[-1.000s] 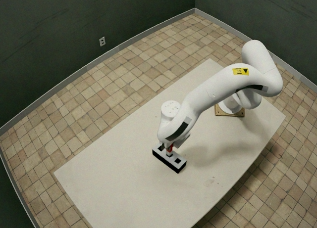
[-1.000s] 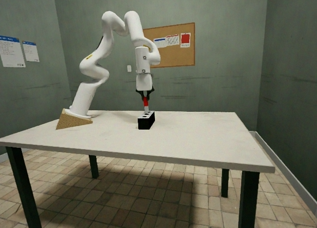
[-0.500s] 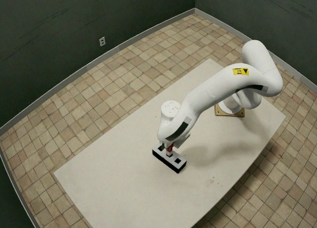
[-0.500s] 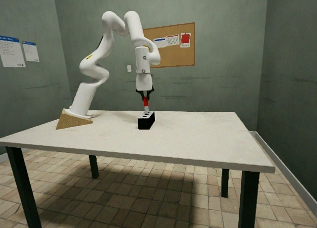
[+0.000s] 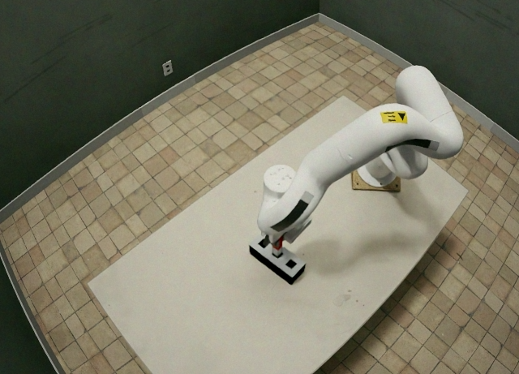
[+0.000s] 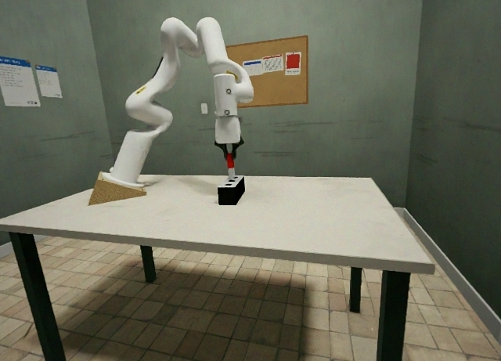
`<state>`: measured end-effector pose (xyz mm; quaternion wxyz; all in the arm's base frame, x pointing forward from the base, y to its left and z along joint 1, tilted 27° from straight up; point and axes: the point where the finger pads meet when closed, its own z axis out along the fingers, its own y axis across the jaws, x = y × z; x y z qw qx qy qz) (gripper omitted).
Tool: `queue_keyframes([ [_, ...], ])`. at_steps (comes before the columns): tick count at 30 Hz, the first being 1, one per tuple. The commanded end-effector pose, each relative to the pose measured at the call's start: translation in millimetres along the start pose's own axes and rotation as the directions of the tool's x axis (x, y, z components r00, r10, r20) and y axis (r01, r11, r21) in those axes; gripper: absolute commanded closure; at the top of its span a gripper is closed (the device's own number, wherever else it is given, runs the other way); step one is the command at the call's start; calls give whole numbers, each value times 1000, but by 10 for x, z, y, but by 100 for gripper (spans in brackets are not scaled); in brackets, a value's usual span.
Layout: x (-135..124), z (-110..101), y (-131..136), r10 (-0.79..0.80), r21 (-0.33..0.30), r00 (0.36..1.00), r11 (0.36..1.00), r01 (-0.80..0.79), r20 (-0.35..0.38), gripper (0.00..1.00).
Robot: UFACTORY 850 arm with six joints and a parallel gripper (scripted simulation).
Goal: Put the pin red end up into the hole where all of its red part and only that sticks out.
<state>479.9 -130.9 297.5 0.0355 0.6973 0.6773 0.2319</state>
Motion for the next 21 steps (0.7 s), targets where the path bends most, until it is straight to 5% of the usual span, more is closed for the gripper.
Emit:
queue_keyframes([
  [1, -2, -7, 8, 0, -2, 1000, 1000, 0, 1, 100],
  [21, -2, 33, 8, 0, -2, 1000, 1000, 0, 1, 100],
])
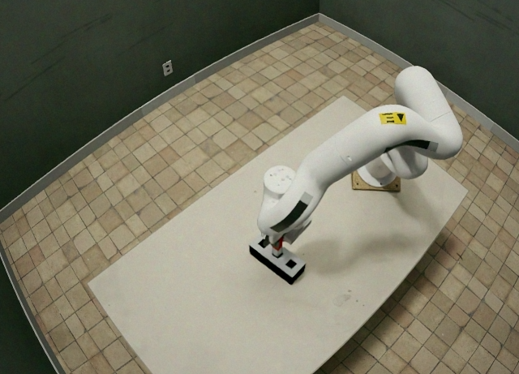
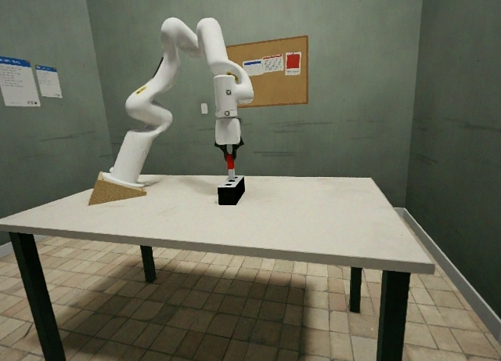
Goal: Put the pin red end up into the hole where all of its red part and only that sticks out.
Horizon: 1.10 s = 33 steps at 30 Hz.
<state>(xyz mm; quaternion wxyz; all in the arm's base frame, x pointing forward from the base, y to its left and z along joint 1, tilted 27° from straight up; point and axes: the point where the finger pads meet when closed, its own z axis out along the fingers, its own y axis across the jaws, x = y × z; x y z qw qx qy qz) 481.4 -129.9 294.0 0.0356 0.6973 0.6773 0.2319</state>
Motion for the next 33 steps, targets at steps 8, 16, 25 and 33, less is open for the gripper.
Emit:
queue_keyframes([
  [8, -2, 3, 8, 0, -2, 1000, 1000, 0, 1, 100],
  [16, -2, 3, 8, 0, -2, 1000, 1000, 0, 1, 100],
  [25, 0, 43, 3, 0, -2, 1000, 1000, 0, 1, 100],
  [33, 0, 43, 3, 0, -2, 1000, 1000, 0, 1, 100],
])
